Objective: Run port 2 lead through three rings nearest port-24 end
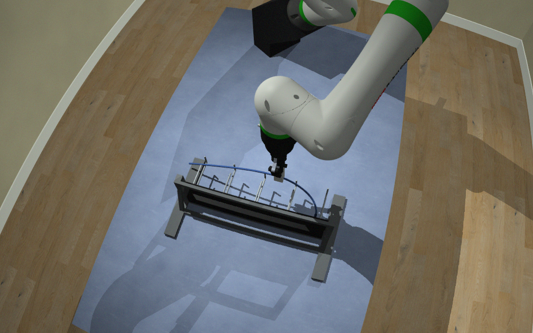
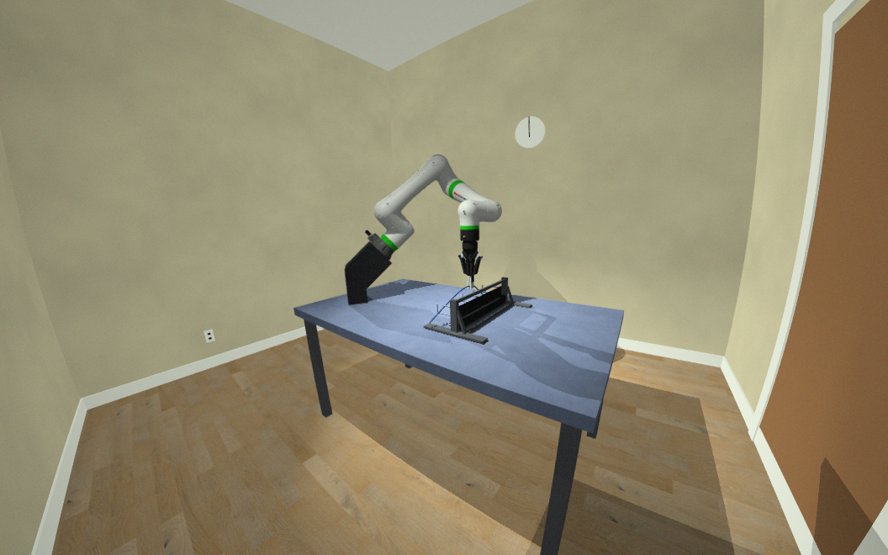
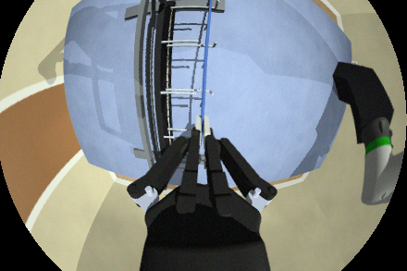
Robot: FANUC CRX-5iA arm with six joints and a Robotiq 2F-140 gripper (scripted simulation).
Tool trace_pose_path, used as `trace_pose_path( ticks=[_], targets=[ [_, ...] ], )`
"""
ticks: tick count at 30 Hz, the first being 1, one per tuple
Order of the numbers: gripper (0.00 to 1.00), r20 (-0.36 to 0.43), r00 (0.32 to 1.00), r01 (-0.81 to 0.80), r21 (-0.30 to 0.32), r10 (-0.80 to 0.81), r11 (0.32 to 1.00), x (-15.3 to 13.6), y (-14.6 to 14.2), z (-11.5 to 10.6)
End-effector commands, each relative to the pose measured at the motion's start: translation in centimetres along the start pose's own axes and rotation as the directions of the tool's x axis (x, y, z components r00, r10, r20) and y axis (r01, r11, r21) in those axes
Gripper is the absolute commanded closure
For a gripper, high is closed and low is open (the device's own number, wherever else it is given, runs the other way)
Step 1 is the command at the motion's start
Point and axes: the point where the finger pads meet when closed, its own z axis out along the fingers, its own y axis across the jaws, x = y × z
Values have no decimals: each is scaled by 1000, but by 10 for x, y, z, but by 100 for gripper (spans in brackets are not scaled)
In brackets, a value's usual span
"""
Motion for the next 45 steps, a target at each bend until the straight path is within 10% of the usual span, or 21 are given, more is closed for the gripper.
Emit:
trace_pose_path(
  ticks=[1,45],
  targets=[
    [100,-1,1000,0,1,0,1000,0,0,0],
    [100,-1,1000,0,1,0,1000,0,0,33]
  ],
)
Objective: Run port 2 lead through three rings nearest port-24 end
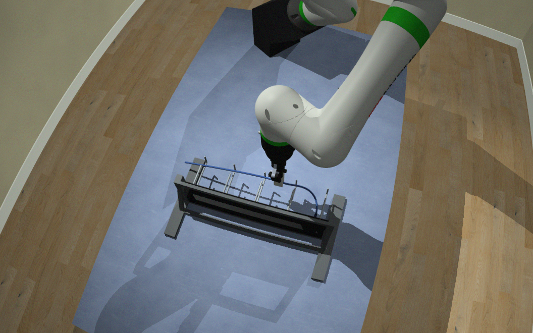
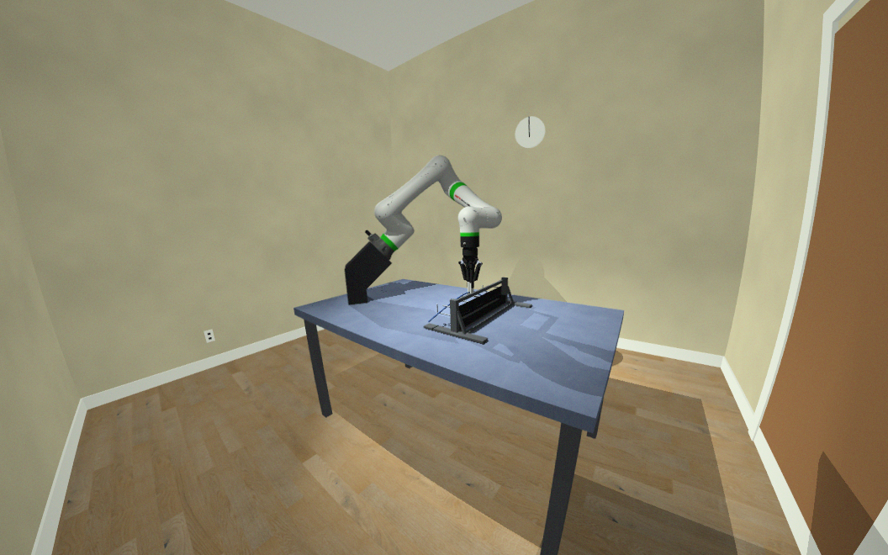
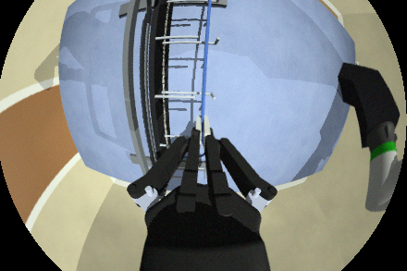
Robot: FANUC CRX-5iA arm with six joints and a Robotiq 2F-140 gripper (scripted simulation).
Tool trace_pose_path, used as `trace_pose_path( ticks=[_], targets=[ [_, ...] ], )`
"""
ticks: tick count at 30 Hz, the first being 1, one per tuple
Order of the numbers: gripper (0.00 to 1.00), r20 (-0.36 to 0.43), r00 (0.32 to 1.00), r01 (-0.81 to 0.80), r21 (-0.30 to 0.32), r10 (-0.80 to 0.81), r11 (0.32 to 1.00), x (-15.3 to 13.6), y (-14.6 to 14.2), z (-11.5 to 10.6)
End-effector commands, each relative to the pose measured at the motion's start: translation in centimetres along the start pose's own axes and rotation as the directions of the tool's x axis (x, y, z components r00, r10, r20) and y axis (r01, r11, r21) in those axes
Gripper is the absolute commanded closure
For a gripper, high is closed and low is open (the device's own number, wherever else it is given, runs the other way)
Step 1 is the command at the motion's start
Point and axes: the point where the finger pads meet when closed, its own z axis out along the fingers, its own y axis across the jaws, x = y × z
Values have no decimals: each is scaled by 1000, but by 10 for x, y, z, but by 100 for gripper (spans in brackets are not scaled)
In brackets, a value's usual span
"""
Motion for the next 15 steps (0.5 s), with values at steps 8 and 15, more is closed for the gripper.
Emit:
trace_pose_path(
  ticks=[8,15],
  targets=[
    [100,0,1000,0,1,0,1000,0,0,10],
    [100,0,1000,0,1,0,1000,0,0,16]
  ],
)
